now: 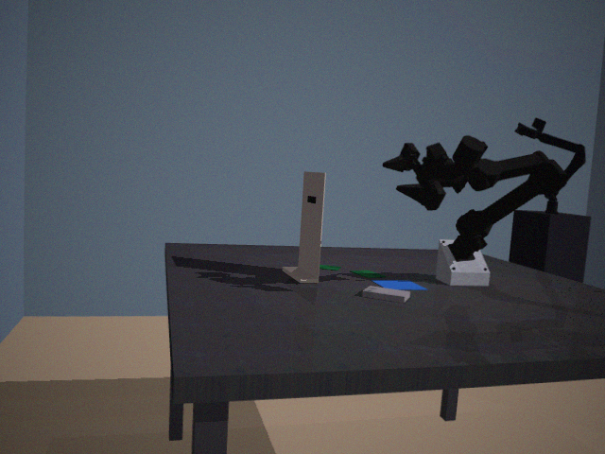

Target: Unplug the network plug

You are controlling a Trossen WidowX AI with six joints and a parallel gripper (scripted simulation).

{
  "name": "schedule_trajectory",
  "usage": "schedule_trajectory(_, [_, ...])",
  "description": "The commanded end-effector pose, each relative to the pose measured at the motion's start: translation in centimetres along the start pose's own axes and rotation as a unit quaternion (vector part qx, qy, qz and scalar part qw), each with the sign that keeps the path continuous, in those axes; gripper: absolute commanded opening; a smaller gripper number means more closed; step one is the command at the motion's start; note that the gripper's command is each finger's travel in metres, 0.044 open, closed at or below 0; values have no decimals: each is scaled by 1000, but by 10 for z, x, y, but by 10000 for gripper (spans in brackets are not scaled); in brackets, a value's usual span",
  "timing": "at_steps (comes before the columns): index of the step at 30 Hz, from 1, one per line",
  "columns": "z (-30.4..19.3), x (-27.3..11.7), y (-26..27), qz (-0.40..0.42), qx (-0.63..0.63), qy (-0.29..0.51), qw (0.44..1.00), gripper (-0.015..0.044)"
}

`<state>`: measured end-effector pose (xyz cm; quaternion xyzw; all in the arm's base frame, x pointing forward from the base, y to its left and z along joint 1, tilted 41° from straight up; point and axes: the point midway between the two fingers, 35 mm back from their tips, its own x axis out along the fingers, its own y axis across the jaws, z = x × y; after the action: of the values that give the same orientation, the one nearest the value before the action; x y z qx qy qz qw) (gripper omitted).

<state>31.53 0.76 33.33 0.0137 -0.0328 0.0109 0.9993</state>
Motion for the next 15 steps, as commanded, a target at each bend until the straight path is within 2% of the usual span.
schedule_trajectory(1, [-1,1,0,0,-1,0,1000,374])
schedule_trajectory(9, [-28,24,-19,-14,-54,9,998,164])
schedule_trajectory(15, [-52,39,-37,-24,-96,18,995,156])
